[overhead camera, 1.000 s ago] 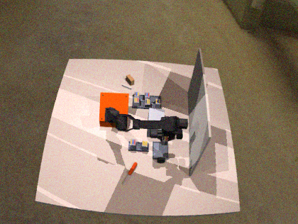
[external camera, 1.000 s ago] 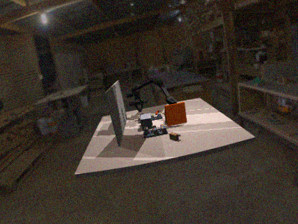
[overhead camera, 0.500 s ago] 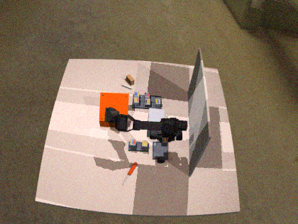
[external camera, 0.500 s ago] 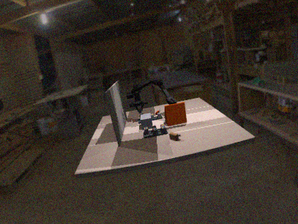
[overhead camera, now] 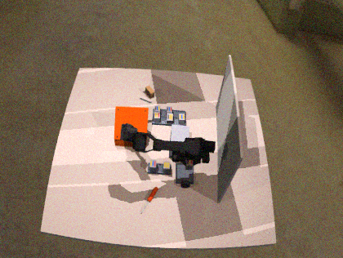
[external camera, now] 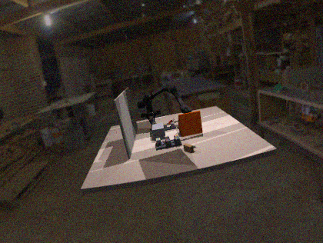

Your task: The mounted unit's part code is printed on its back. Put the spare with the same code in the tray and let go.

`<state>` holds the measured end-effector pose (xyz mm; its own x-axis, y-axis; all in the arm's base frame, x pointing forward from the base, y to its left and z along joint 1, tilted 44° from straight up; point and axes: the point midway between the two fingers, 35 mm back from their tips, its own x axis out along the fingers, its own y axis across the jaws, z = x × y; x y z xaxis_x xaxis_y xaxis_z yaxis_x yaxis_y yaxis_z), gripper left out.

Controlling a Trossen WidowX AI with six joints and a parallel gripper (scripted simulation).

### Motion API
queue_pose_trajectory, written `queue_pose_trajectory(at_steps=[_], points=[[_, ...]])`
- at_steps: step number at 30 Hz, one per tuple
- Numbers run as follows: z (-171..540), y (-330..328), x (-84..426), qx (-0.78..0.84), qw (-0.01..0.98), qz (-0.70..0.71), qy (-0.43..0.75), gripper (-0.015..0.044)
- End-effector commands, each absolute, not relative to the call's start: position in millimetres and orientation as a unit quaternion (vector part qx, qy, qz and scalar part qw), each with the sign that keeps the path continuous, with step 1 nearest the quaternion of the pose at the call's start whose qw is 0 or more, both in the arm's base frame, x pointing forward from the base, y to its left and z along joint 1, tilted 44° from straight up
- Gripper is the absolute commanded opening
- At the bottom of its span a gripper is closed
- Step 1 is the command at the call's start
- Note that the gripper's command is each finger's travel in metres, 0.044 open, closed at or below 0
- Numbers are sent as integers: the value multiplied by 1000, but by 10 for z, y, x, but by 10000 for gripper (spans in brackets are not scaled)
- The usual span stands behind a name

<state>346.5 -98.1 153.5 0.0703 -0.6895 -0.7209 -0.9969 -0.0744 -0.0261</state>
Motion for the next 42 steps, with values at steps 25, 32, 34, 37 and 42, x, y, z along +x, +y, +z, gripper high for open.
queue_pose_trajectory(at_steps=[25, 32, 34, 37, 42], points=[[1351, -1146, 3454, -678, 273, 282, 622, 0], [1310, -1189, 3451, -678, 273, 281, 622, 0], [1299, -1202, 3450, -678, 273, 281, 622, 0], [1282, -1220, 3448, -678, 273, 281, 622, 0], [1254, -1251, 3445, -678, 272, 281, 622, 0]])
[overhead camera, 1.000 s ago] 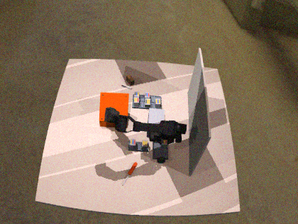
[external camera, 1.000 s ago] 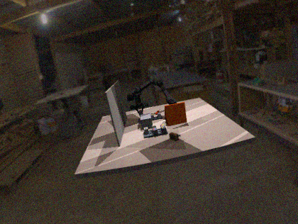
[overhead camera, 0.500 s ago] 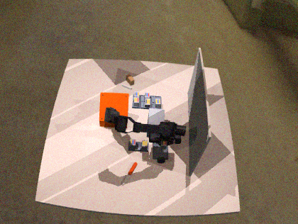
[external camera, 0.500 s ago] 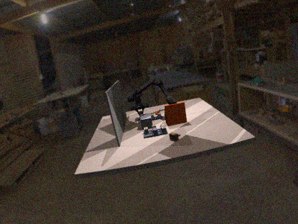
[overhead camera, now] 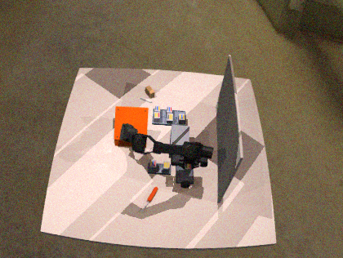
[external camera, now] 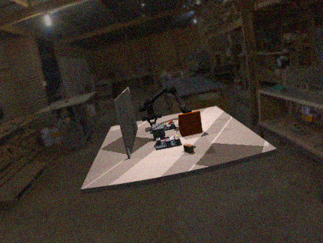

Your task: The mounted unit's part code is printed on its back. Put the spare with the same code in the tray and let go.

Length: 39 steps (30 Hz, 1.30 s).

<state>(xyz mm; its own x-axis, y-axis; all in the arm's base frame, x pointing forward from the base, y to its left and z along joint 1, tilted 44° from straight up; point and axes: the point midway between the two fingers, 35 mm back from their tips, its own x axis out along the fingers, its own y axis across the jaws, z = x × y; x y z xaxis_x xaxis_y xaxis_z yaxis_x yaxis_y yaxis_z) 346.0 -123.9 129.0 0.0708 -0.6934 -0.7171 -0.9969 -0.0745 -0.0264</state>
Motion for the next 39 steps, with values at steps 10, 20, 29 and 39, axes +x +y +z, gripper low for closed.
queue_pose_trajectory(at_steps=[10, 20, 29, 39], points=[[1197, -1313, 3435, -679, 272, 280, 622, 0], [1142, -1374, 3424, -679, 271, 279, 623, 0], [1093, -1429, 3411, -679, 270, 279, 623, 0], [1093, -1461, 3417, -680, 271, 274, 624, 79]])
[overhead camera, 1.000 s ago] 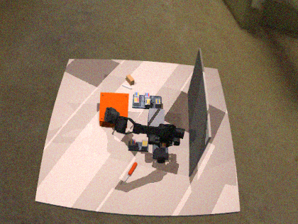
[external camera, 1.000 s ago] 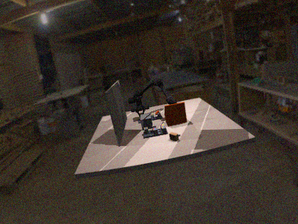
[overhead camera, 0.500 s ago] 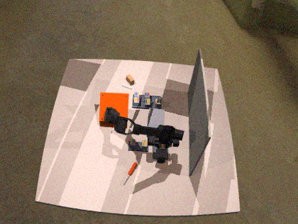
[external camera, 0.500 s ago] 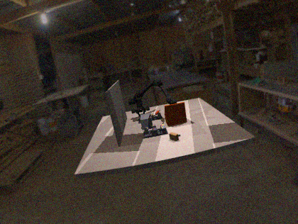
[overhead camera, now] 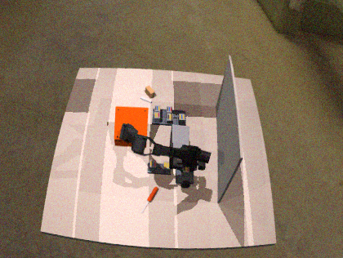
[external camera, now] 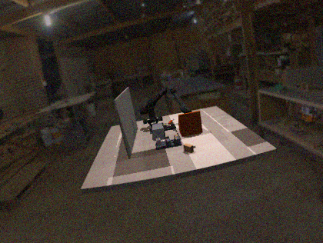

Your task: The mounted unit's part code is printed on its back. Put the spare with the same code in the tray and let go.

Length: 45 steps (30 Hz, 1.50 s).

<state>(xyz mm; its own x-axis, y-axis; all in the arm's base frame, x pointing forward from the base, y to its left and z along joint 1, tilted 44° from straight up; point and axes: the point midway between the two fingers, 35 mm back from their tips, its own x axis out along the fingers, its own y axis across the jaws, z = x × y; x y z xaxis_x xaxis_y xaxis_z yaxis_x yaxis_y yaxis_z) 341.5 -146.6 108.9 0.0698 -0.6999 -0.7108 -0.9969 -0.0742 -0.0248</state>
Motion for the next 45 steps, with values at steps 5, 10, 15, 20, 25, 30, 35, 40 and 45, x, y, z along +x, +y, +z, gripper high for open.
queue_pose_trajectory(at_steps=[5, 10, 15, 20, 25, 30, 35, 40, 45], points=[[1093, -1461, 3417, -680, 271, 274, 624, 210], [1093, -1461, 3417, -680, 271, 274, 624, 341], [1111, -1440, 3420, -679, 271, 275, 624, 440], [1645, -877, 3386, -678, 272, 280, 623, 440], [1836, -702, 3328, -679, 270, 280, 623, 440], [1787, -714, 3354, -682, 272, 282, 617, 440], [1787, -714, 3354, -682, 272, 282, 617, 440], [1787, -714, 3354, -682, 272, 282, 617, 440], [1787, -714, 3354, -682, 272, 282, 617, 440]])
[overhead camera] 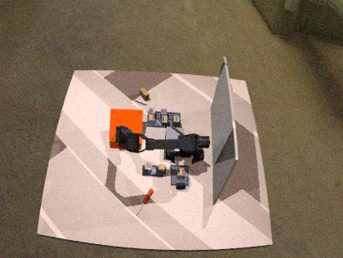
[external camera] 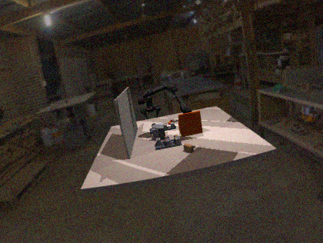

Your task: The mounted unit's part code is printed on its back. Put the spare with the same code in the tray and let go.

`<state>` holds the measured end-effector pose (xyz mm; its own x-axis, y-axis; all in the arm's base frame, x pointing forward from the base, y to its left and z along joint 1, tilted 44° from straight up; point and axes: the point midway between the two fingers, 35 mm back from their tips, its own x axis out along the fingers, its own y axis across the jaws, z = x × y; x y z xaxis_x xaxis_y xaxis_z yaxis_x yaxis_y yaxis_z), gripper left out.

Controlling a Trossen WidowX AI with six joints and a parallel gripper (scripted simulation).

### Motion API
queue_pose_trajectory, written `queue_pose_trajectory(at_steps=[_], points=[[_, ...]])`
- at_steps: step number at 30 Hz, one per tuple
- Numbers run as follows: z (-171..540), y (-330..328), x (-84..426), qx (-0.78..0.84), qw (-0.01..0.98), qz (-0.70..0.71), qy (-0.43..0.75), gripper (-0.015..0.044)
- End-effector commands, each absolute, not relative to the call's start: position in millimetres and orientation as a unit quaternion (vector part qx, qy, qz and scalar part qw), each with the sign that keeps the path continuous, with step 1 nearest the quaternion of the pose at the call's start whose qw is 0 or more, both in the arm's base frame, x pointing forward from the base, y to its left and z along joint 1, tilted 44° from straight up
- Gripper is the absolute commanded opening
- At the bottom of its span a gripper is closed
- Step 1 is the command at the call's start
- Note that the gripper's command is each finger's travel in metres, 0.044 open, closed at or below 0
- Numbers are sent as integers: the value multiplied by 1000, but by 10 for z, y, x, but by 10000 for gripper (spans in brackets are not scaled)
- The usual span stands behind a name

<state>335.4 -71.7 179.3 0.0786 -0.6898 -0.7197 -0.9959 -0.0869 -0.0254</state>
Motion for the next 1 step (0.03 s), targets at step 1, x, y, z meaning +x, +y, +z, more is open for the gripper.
queue_pose_trajectory(at_steps=[1], points=[[1787, -714, 3354, -682, 272, 282, 617, 440]])
